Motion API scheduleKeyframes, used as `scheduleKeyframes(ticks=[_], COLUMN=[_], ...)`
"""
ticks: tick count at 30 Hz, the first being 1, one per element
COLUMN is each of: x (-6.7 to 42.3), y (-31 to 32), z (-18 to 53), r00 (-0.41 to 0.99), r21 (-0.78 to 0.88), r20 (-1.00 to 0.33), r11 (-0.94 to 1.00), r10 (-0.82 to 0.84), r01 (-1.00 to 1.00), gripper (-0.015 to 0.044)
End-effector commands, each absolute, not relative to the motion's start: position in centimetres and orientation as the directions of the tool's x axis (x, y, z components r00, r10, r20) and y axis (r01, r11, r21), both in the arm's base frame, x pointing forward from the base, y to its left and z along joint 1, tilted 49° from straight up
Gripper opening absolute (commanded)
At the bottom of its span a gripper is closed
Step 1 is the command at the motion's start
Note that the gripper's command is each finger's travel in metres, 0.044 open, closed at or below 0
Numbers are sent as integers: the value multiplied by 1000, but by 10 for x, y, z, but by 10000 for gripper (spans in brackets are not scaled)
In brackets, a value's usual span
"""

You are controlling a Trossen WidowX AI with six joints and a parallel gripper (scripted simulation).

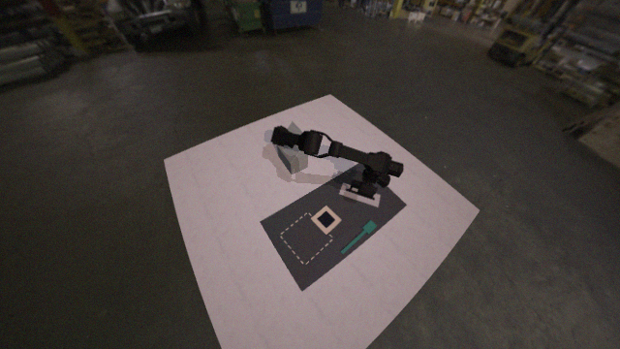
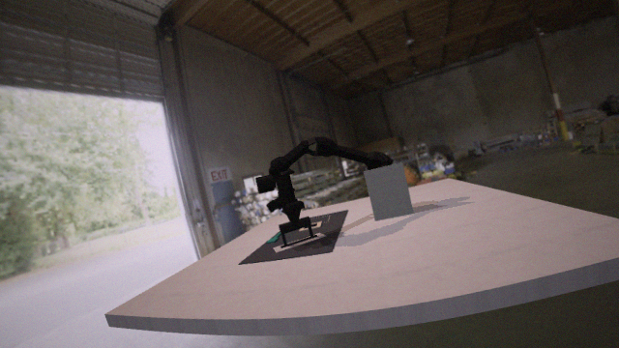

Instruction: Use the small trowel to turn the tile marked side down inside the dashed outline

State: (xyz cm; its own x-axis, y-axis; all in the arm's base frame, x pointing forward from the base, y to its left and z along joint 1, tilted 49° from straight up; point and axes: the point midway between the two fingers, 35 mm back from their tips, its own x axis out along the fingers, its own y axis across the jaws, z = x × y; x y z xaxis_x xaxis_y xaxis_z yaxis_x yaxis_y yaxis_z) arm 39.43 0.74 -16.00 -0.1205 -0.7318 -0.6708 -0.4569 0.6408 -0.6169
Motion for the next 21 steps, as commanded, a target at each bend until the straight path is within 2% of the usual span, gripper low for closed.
scheduleKeyframes(ticks=[1, 21], x=[394, 394], y=[6, 6], z=[-160, -160], r00=[-121, -121], r21=[-653, -741], r20=[-669, -669], r11=[657, 643], r10=[-734, -734], r01=[-377, 194], gripper=[130, 130])
